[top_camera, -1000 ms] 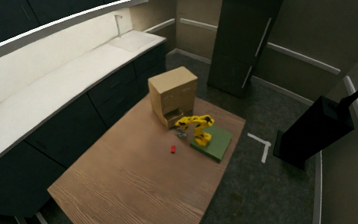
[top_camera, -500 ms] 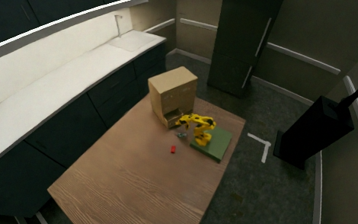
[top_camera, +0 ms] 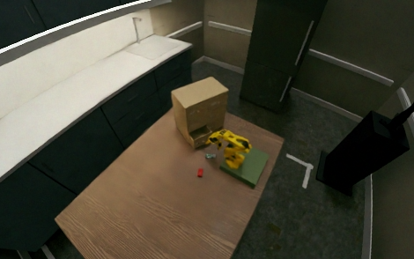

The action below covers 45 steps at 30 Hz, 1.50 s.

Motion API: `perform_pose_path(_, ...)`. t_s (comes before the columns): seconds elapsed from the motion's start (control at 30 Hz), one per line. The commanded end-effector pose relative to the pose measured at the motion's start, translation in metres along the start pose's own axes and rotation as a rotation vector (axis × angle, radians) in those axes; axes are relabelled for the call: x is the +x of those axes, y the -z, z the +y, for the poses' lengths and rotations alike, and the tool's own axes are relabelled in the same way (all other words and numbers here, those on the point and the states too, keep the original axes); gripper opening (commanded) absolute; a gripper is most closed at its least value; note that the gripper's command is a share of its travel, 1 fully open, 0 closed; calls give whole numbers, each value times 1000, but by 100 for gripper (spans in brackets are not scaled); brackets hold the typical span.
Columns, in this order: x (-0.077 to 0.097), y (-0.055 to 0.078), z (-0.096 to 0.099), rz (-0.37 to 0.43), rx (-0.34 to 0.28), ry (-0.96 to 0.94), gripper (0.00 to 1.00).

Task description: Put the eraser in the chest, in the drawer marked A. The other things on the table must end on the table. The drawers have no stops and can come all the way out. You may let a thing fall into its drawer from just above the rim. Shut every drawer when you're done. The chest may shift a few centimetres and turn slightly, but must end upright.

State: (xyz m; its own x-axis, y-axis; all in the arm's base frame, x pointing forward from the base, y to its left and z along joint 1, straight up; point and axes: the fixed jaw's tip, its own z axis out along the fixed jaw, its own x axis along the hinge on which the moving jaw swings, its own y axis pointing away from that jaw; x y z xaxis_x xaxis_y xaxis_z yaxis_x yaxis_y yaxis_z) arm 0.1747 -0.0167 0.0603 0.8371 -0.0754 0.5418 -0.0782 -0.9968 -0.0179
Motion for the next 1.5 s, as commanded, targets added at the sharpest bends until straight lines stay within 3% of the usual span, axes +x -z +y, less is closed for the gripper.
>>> perform_pose_path(0.0,-2,13,-2,-14,7,0,21)
perform_pose_path(0.3,-11,29,-2,-54,6,0,21)
perform_pose_path(1.27,-11,29,-2,-54,6,0,21)
perform_pose_path(1.47,3,32,-2,33,8,2,21)
